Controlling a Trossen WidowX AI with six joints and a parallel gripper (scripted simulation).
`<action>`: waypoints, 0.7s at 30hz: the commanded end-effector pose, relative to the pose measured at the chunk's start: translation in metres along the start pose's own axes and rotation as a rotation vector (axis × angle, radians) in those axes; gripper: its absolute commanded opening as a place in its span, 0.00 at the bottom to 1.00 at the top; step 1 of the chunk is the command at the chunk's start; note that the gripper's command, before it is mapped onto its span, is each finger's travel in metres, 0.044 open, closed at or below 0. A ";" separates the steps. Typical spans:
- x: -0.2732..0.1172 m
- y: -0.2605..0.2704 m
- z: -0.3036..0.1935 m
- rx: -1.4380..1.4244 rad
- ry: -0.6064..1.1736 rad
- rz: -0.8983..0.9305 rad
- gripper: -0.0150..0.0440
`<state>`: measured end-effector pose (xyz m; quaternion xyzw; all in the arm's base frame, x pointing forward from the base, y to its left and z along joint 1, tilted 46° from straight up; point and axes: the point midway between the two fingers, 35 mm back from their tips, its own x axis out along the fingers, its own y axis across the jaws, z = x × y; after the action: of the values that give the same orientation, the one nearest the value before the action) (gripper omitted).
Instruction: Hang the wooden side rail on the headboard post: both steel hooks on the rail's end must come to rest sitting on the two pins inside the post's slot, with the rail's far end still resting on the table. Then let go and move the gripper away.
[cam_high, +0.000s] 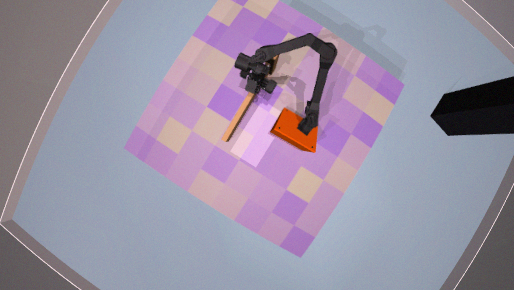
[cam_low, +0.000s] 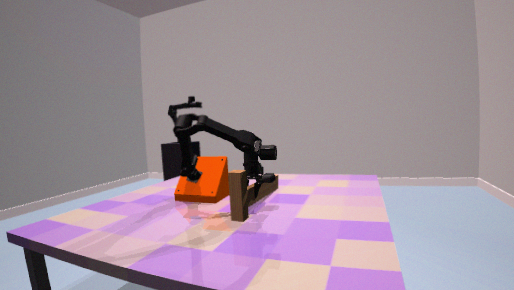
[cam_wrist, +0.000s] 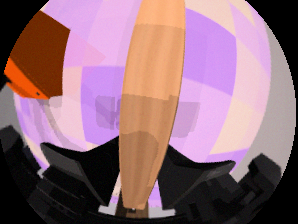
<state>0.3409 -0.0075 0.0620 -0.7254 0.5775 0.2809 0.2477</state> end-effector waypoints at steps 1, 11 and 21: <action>-0.005 -0.003 -0.002 0.002 0.001 -0.017 0.25; -0.005 -0.003 -0.003 0.002 0.001 -0.017 0.25; -0.005 -0.003 -0.005 0.002 0.001 -0.017 0.25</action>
<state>0.3411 -0.0090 0.0635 -0.7254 0.5774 0.2809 0.2478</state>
